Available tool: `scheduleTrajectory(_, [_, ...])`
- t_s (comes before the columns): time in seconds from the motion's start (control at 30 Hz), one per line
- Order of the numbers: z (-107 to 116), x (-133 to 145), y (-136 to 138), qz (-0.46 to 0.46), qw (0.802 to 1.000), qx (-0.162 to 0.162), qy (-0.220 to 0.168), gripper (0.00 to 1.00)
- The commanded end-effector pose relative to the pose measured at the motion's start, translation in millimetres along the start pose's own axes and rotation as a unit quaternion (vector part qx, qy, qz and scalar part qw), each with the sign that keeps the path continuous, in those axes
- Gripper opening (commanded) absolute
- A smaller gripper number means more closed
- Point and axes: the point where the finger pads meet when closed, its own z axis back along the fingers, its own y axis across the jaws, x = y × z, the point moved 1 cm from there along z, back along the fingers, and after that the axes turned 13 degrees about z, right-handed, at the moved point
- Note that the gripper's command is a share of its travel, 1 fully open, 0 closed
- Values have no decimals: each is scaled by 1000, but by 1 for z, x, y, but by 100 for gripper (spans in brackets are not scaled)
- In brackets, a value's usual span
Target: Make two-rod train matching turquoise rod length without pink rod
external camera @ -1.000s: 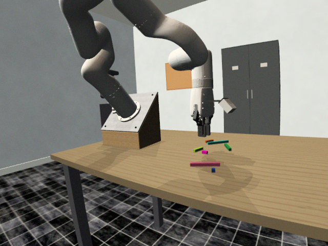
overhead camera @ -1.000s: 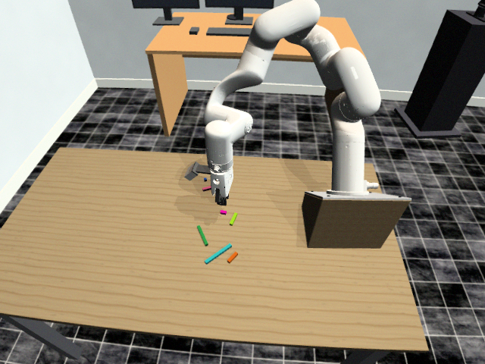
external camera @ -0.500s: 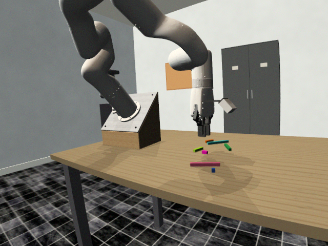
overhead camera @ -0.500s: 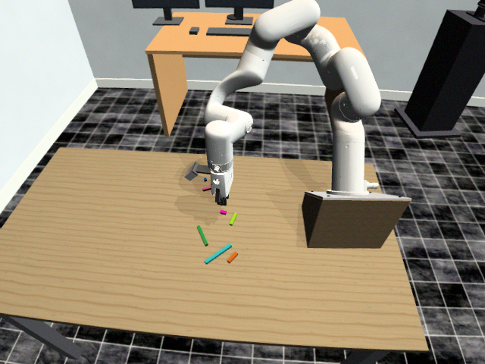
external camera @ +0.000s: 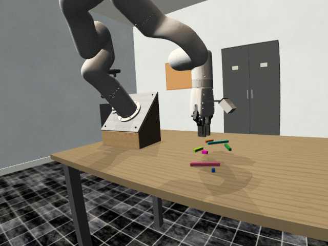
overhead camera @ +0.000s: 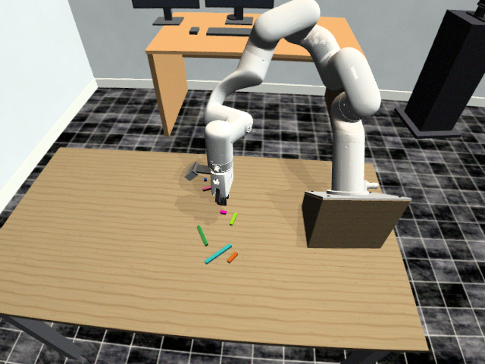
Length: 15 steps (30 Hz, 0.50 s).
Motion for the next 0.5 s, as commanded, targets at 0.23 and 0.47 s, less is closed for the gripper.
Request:
scheduleTrajectory(0.23, [-4,-1,0,0,1000,0,1,24])
scheduleTrajectory(0.47, [-10,-1,0,0,1000,0,1,24])
